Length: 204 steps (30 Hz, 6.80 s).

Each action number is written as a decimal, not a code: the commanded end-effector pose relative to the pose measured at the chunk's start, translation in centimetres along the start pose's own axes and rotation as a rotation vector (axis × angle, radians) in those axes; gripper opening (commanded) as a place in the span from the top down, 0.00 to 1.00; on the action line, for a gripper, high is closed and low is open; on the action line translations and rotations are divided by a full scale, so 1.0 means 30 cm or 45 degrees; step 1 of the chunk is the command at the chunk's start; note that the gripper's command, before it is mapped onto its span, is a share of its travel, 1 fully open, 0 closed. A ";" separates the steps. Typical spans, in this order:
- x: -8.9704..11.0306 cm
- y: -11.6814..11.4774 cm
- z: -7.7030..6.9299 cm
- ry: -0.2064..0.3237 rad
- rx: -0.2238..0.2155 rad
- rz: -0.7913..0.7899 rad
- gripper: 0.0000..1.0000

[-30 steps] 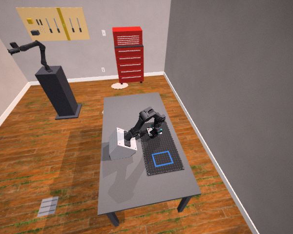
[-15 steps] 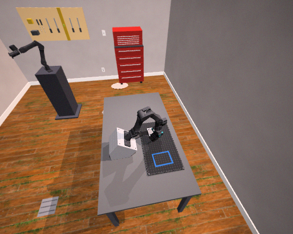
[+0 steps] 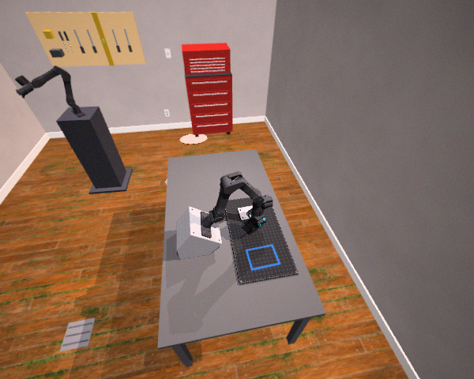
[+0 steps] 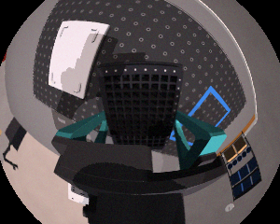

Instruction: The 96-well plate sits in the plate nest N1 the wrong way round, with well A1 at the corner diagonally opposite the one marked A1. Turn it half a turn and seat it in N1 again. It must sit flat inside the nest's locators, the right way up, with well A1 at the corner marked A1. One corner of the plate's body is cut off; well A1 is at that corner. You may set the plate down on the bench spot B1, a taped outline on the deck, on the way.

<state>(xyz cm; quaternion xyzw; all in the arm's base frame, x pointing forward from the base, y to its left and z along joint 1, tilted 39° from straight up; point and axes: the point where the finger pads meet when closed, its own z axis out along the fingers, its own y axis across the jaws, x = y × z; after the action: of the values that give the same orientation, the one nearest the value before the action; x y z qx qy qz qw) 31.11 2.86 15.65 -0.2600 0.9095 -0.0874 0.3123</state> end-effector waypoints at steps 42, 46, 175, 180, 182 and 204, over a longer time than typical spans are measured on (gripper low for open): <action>0.201 -0.380 0.008 -0.036 -0.009 -0.035 1.00; 0.212 -0.399 0.009 -0.036 -0.008 -0.035 1.00; 0.347 -0.635 0.096 -0.034 0.001 -0.664 1.00; 0.347 -0.635 0.103 -0.034 0.001 -0.664 1.00; 0.347 -0.635 0.107 -0.034 0.001 -0.664 1.00; 0.346 -0.635 0.152 -0.034 0.001 -0.663 1.00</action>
<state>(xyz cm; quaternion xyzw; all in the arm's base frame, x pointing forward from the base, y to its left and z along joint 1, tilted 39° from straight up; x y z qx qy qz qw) 34.85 -18.61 12.39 -0.4879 0.8087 -0.1563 0.2890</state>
